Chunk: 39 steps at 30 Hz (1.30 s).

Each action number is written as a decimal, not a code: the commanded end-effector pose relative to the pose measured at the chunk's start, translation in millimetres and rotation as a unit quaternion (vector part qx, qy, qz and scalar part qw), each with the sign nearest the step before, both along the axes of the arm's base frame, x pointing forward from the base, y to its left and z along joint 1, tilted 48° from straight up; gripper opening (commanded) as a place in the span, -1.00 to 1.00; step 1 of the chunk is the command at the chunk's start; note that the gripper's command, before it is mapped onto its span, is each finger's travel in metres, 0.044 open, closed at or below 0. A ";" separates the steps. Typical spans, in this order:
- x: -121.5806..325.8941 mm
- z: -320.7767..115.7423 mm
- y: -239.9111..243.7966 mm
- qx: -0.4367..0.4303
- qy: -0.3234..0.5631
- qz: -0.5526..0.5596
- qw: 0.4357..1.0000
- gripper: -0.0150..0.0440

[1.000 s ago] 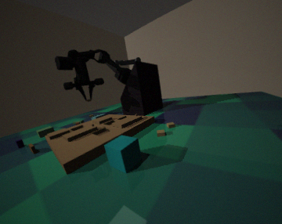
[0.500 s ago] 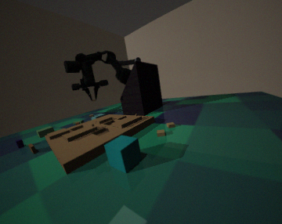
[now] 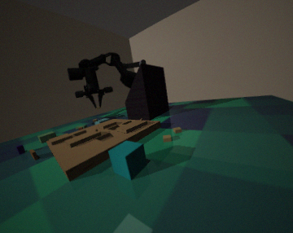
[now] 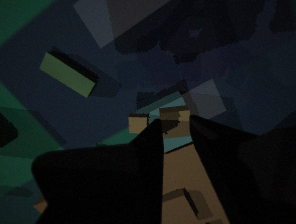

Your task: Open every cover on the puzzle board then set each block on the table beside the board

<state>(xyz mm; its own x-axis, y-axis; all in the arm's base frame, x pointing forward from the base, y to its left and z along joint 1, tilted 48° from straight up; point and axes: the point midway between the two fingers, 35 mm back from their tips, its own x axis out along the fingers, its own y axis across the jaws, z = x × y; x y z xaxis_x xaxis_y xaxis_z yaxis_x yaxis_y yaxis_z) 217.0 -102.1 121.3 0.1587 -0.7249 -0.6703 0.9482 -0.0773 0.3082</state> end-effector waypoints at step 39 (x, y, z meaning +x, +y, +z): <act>10.4 -46.4 -49.9 0.000 0.004 0.002 1.000 -0.22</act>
